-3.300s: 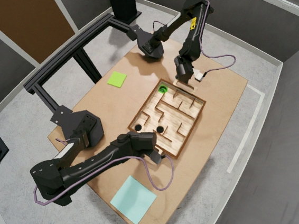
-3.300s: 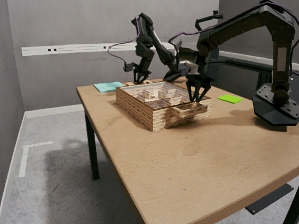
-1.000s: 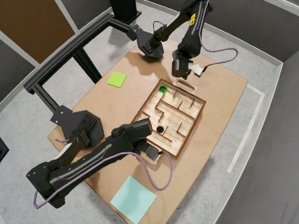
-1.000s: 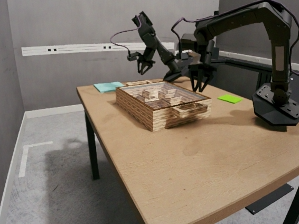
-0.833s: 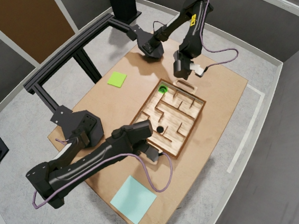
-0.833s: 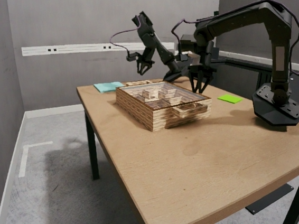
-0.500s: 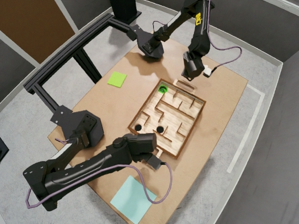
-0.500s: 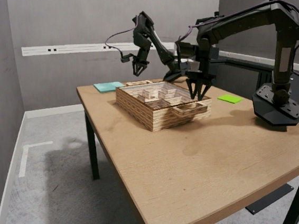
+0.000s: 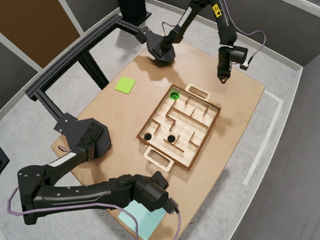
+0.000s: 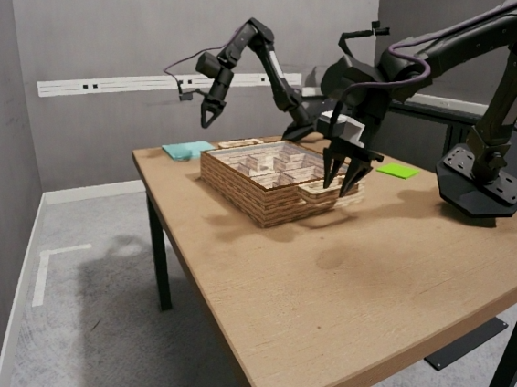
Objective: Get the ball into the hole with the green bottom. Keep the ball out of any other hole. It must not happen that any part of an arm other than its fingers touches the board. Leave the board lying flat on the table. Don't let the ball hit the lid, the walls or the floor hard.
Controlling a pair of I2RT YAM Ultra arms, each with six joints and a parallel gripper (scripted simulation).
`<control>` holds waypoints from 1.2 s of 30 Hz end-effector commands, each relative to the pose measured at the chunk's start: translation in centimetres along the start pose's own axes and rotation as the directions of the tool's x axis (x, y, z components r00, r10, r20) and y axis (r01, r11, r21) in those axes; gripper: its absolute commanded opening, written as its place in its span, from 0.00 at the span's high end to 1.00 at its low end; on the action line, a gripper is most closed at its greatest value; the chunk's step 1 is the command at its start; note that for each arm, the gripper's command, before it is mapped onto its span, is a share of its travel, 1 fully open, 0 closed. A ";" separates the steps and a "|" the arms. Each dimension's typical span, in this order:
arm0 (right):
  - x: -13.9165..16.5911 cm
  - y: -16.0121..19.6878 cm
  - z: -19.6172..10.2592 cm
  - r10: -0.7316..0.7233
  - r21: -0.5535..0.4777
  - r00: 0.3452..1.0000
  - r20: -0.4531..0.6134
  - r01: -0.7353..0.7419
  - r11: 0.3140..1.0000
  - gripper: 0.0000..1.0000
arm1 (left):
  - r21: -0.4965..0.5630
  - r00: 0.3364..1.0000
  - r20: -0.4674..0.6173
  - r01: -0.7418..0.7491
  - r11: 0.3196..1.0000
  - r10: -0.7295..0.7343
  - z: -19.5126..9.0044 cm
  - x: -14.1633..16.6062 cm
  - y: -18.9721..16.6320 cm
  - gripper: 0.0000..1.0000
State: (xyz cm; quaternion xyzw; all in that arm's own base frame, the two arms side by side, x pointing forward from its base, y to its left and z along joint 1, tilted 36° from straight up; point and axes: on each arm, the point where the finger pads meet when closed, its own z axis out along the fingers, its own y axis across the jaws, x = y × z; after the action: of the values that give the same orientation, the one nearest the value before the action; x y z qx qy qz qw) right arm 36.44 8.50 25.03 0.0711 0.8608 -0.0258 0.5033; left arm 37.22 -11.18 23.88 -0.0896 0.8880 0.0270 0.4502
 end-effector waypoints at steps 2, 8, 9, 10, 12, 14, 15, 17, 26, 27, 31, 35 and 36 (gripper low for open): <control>-2.1 1.2 -0.2 0.009 -0.106 0.998 0.056 -0.003 0.994 0.66 | 0.129 0.999 0.038 -0.022 0.991 0.017 0.0 -1.0 -1.3 0.66; -9.9 -0.9 -2.5 0.047 -0.187 0.961 0.273 0.005 0.982 0.66 | 0.229 0.964 0.267 -0.045 0.972 -0.018 -2.4 -8.0 1.5 0.66; -10.4 -1.3 -2.3 0.037 -0.194 0.956 0.293 0.022 0.981 0.66 | 0.238 0.951 0.310 -0.062 0.969 -0.015 -2.9 -9.1 2.2 0.66; -11.1 -1.7 -2.6 0.028 -0.199 0.947 0.319 0.038 0.979 0.66 | 0.243 0.937 0.348 -0.082 0.966 -0.008 -3.4 -9.9 2.7 0.66; -9.3 -1.9 -0.8 0.008 -0.188 0.967 0.254 0.041 0.981 0.66 | 0.234 0.955 0.298 -0.084 0.969 0.011 -1.9 -8.4 3.1 0.66; -12.6 -3.5 -3.9 0.044 -0.178 0.928 0.371 0.024 0.984 0.66 | 0.213 0.928 0.373 -0.067 0.975 -0.017 -3.6 -10.5 4.8 0.66; -14.3 -4.0 -5.0 0.045 -0.180 0.905 0.424 0.035 0.983 0.66 | 0.218 0.900 0.434 -0.081 0.973 -0.022 -4.9 -12.2 5.3 0.66; -15.0 -4.3 -5.4 0.035 -0.180 0.892 0.451 0.053 0.982 0.66 | 0.216 0.882 0.471 -0.102 0.971 -0.013 -5.6 -12.9 5.8 0.66; -18.0 -7.0 -7.6 -0.030 -0.140 0.820 0.571 0.134 0.981 0.66 | 0.151 0.765 0.642 -0.193 0.970 0.052 -9.3 -16.4 9.3 0.66; -18.0 -7.2 -7.4 -0.032 -0.135 0.822 0.568 0.131 0.982 0.66 | 0.145 0.767 0.639 -0.189 0.971 0.054 -9.2 -16.2 9.6 0.66; -18.1 -7.6 -8.4 0.001 -0.135 0.819 0.574 0.094 0.986 0.66 | 0.152 0.757 0.653 -0.142 0.978 0.009 -10.7 -17.3 10.1 0.66; -18.3 -8.0 -8.4 0.000 -0.125 0.816 0.578 0.088 0.988 0.66 | 0.148 0.750 0.662 -0.136 0.980 0.005 -10.9 -17.6 10.4 0.66; -17.4 -6.8 -7.0 -0.006 -0.149 0.837 0.547 0.104 0.983 0.66 | 0.162 0.758 0.652 -0.147 0.976 0.005 -10.5 -17.2 9.7 0.66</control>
State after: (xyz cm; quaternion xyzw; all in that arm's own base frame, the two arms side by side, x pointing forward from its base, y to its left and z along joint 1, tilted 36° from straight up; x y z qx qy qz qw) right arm 38.15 -0.13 40.85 0.0042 0.7057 0.0003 0.7085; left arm 38.11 0.19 40.70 -0.0015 0.7069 -0.0003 0.7073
